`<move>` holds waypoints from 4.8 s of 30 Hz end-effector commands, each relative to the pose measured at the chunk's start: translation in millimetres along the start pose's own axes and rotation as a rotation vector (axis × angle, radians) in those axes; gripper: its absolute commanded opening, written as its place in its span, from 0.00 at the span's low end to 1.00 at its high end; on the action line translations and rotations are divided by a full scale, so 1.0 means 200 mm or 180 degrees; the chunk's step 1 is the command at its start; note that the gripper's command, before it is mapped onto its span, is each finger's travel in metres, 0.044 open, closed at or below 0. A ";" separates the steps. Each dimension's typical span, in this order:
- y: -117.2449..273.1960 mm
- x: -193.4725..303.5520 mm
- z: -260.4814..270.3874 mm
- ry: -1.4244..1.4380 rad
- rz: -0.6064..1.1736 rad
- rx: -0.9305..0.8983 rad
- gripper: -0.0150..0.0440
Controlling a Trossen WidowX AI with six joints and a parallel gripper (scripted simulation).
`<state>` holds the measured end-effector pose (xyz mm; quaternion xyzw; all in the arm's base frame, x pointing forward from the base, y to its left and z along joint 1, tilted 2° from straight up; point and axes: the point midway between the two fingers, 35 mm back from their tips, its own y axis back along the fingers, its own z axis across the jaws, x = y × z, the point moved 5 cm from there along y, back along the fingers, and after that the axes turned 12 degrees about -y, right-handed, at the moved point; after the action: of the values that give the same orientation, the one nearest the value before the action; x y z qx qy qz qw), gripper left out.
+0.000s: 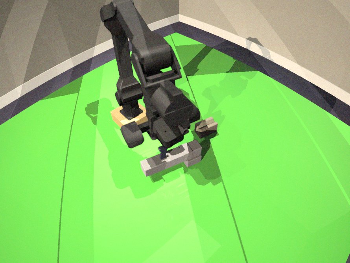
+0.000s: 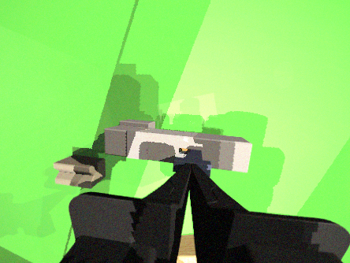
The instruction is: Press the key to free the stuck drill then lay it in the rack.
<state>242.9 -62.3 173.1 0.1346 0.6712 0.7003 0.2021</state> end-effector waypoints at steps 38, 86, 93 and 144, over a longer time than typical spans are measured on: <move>-0.12 0.01 0.49 0.3122 0.0208 -0.0070 1.00; -0.48 0.17 0.71 0.4989 0.0206 -0.0155 1.00; -0.53 0.17 0.70 0.4989 0.0207 -0.0155 1.00; -0.55 0.20 0.83 0.4989 0.0202 -0.0162 0.25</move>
<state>294.2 100.4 69.2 -0.3847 0.5969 0.6119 -0.3484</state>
